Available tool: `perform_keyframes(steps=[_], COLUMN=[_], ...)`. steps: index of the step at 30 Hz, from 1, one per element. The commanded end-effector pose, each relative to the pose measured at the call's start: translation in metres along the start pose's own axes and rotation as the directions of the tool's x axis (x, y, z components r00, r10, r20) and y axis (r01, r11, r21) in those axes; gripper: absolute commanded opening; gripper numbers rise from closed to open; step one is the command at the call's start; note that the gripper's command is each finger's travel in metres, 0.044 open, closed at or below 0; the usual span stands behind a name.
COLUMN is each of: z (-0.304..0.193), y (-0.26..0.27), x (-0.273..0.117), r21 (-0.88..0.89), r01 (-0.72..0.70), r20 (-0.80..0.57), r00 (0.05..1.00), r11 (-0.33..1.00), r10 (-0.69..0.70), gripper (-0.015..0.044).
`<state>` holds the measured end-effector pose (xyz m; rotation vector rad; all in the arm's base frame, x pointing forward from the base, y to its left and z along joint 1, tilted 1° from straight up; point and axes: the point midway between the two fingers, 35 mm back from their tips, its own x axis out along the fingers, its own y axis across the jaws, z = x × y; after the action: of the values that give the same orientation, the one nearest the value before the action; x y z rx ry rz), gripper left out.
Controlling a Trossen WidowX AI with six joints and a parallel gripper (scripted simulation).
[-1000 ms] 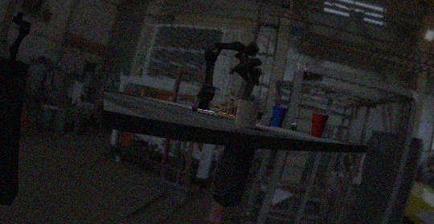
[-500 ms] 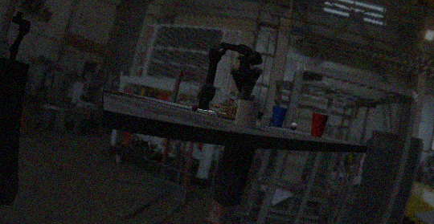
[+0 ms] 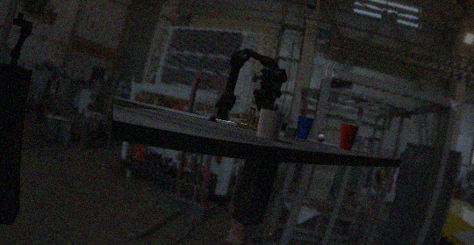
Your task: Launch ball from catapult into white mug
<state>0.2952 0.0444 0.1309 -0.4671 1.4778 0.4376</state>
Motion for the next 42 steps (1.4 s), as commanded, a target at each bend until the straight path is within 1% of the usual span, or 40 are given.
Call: perform_keyframes(steps=[1,38,42], z=[-0.002,-0.003,-0.001], y=[0.0,-0.001,-0.001], x=[0.012,0.065,0.062], r21=[-0.005,-0.005,-0.001], r01=[0.0,0.0,-0.001], r20=[-0.009,-0.009,-0.003], r00=[1.0,1.0,1.0], r11=[1.0,1.0,1.0], r10=[0.0,0.0,0.001], gripper=[0.044,0.044,0.0335])
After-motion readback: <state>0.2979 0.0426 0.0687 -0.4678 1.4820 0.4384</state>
